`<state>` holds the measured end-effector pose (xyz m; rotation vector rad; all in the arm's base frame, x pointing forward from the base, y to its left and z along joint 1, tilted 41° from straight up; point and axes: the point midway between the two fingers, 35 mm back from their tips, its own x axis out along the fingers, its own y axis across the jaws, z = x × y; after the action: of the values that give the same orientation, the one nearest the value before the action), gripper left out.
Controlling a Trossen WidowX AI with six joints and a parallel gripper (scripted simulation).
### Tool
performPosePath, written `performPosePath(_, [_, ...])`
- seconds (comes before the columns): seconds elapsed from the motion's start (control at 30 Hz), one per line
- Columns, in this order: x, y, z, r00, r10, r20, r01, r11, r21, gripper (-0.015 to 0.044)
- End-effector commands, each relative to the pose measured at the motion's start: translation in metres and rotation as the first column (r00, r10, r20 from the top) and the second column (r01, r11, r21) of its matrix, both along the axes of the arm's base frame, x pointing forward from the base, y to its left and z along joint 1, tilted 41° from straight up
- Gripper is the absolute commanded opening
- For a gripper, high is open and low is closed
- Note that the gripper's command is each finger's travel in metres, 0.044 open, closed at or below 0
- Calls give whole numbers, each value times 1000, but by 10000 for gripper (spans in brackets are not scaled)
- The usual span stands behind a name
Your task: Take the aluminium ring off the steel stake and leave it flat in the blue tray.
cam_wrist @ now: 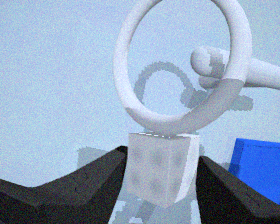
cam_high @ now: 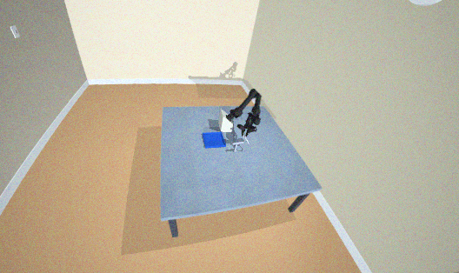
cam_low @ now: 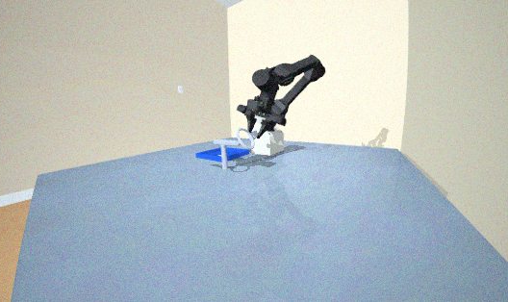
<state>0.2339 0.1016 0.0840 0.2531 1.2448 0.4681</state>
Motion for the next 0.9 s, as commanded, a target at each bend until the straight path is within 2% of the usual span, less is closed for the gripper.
performPosePath(0.0, [3, -5, 9, 1000, 1, 14, -1, 1000, 3, 0])
performPosePath(0.87, [6, -29, 38, 1000, 0, 14, 0, 1000, 5, 0])
